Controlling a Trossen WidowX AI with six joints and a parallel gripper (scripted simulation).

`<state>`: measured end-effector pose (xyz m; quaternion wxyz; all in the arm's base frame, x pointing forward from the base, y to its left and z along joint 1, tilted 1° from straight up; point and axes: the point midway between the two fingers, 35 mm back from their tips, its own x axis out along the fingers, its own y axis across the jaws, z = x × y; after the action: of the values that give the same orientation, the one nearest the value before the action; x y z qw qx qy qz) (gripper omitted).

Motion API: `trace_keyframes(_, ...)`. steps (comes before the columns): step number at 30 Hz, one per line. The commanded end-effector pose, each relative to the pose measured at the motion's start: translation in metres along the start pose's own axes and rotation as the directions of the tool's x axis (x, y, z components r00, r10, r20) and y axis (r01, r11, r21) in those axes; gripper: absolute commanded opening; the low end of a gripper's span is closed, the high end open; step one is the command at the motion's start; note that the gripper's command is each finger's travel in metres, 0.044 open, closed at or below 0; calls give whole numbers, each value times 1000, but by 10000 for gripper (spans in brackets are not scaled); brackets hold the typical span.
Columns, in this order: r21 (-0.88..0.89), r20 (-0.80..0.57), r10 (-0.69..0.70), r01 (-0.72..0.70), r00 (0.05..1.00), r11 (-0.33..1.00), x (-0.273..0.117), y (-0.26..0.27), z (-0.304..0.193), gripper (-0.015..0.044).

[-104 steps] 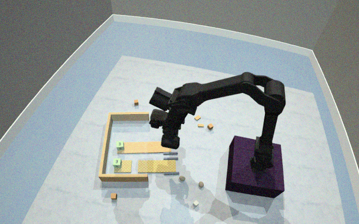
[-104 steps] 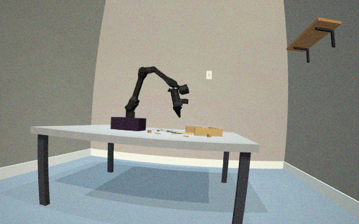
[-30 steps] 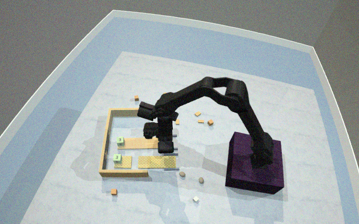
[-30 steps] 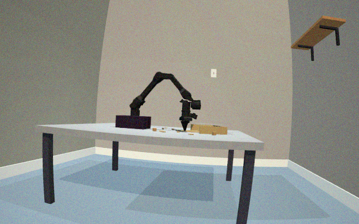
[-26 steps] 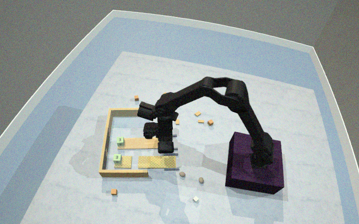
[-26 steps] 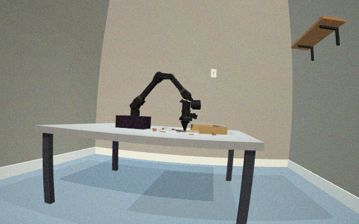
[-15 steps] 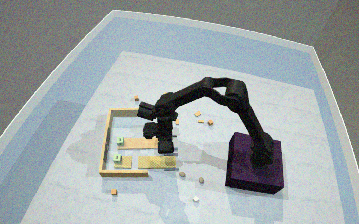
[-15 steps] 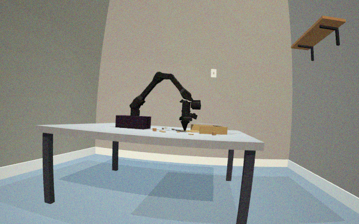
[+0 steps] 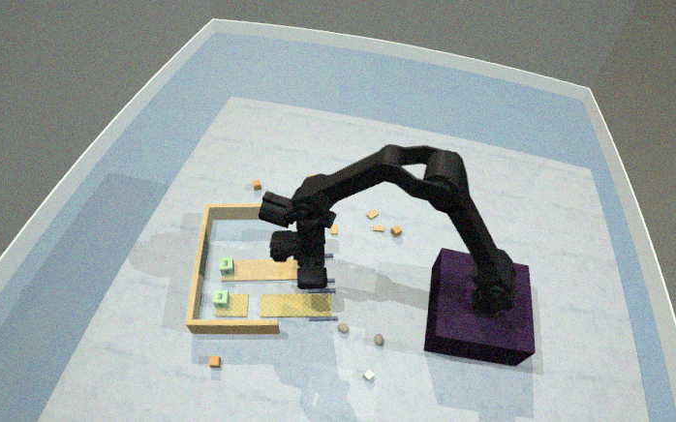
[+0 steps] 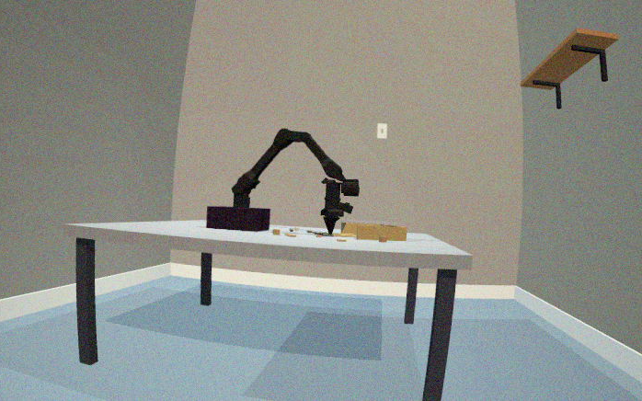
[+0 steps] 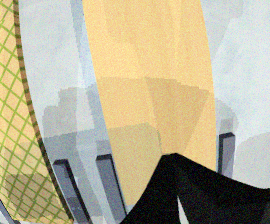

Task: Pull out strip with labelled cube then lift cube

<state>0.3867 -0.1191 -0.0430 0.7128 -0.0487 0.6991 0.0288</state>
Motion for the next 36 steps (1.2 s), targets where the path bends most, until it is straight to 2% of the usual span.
trace_keyframes(1,-4,6,3,-3,1000,1000,2,0,1,0)
trace_keyframes(36,-4,1,3,-3,1000,1000,4,0,-53,0)
